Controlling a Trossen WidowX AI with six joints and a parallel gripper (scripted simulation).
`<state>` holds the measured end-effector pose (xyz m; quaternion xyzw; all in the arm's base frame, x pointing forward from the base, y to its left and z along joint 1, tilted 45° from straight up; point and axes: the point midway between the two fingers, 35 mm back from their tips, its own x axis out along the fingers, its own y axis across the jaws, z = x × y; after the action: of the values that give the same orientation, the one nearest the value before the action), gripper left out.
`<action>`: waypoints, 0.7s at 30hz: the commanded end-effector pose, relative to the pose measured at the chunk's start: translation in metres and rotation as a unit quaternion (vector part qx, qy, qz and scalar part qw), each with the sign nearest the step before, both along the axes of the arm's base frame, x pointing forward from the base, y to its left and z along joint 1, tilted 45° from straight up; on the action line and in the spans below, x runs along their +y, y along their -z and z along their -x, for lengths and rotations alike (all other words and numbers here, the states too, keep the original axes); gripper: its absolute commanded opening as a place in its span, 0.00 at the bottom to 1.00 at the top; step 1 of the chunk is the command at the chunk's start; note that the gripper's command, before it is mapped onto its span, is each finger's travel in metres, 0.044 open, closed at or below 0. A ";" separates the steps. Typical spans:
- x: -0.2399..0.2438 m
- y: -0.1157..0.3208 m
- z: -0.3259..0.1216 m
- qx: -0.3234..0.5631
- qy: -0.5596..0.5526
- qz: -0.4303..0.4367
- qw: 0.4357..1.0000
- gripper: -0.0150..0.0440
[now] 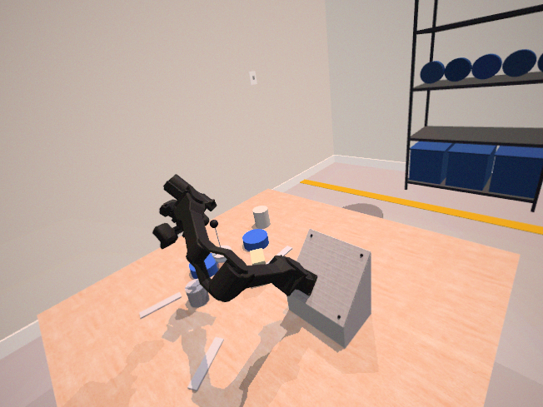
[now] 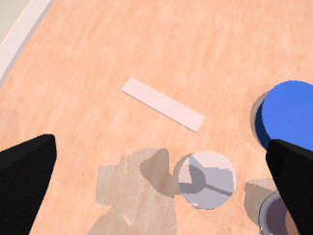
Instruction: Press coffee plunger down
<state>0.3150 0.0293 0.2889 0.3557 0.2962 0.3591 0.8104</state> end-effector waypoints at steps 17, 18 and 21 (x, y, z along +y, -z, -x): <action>-0.127 0.099 0.025 -0.057 0.191 0.057 0.978 1.00; -0.122 0.104 0.025 -0.058 0.191 0.057 0.978 1.00; -0.109 0.115 0.026 -0.059 0.192 0.055 0.978 1.00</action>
<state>0.2914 -0.0967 0.1913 0.3346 0.1942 0.2048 0.8991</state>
